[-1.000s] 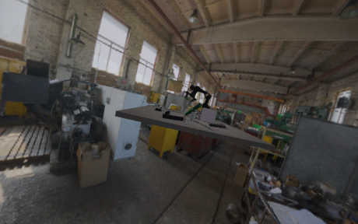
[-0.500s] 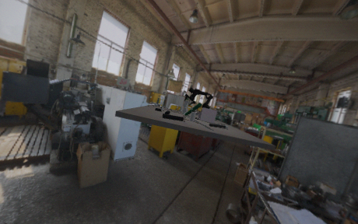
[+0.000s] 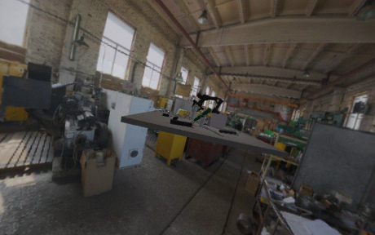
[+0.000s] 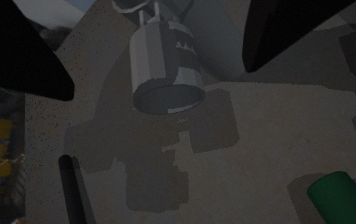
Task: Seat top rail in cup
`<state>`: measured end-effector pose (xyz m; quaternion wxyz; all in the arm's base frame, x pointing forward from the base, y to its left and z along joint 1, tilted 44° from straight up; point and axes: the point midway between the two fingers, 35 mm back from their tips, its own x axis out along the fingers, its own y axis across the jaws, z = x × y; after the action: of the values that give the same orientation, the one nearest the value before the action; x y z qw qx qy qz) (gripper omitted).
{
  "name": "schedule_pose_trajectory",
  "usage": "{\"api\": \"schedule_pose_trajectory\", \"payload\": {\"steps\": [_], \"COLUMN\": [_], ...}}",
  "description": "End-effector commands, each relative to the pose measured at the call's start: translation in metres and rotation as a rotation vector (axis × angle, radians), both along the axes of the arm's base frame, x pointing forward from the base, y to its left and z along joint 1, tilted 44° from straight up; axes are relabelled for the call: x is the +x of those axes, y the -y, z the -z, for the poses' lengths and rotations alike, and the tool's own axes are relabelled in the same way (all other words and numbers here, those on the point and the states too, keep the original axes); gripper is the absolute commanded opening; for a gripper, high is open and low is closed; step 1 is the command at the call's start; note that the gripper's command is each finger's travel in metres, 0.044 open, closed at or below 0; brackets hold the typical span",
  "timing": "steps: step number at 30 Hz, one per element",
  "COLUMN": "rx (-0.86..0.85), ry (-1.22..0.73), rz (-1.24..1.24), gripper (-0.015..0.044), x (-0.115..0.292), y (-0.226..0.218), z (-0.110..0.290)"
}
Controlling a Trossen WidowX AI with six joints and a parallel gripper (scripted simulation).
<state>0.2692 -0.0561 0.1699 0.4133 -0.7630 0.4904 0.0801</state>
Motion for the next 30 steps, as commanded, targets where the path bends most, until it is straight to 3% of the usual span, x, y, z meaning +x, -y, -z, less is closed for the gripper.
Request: {"api": "schedule_pose_trajectory", "payload": {"steps": [1, 29, 30], "rx": [-0.001, -0.014, -0.014], "ry": [-0.014, -0.006, -0.006], "rz": [-0.002, -0.006, -0.006], "gripper": [0.044, 0.044, 0.0414], "x": [0.003, 0.022, 0.022], "y": [0.004, 0.035, 0.035], "z": [0.007, 0.025, 0.025]}}
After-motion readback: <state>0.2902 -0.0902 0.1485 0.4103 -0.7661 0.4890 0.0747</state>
